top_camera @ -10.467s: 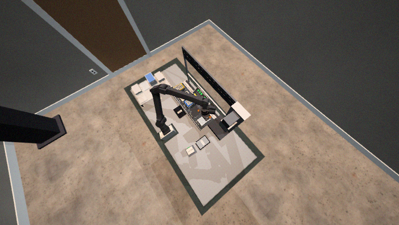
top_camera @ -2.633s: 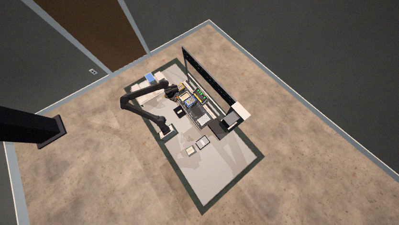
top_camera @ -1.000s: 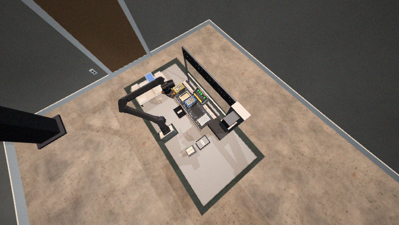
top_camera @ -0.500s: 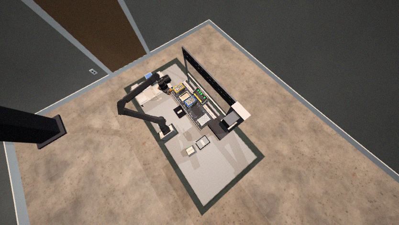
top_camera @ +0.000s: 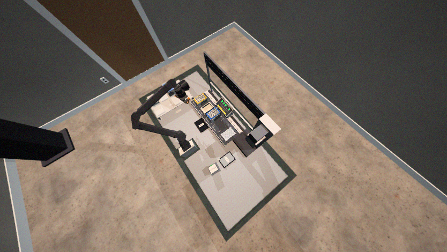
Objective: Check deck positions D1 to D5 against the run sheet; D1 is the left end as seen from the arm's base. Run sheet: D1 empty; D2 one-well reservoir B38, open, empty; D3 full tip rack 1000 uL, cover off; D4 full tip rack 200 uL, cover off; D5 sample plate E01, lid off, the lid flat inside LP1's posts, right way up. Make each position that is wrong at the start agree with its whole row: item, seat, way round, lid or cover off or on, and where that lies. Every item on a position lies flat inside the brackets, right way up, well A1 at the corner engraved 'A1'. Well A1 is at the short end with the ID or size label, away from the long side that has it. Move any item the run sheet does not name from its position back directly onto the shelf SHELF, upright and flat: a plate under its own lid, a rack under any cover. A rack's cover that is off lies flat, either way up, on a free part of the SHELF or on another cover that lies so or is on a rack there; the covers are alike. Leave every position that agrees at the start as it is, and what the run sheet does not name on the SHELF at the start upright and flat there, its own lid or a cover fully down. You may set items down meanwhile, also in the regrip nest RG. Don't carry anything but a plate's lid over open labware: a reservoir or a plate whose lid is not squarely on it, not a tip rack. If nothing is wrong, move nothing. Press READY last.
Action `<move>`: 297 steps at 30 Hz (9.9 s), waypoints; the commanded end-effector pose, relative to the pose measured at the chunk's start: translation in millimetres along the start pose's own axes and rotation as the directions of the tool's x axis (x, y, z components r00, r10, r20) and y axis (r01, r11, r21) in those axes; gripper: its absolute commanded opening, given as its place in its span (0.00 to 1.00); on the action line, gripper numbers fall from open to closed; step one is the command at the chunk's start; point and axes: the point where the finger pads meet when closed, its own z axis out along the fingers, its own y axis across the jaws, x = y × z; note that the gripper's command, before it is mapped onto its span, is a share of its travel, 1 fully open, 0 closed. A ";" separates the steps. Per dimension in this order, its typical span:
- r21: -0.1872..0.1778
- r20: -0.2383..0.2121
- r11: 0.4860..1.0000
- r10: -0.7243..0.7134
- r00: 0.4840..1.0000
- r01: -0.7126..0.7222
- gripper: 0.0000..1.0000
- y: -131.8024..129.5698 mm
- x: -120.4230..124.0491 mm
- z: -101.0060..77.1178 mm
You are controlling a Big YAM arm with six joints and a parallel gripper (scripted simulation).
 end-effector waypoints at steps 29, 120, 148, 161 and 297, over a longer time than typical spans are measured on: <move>-0.001 0.063 0.963 0.269 0.961 -0.270 1.00 -40.2 -144.9 -18.9; -0.001 0.052 0.965 0.262 0.964 -0.263 1.00 -41.7 -158.7 -16.7; -0.001 0.052 0.965 0.262 0.964 -0.263 1.00 -41.7 -158.7 -16.7; -0.002 0.078 0.962 0.271 0.959 -0.272 1.00 -42.1 -165.0 -10.8; -0.008 0.042 0.957 0.290 0.956 -0.290 1.00 -49.6 -171.1 138.7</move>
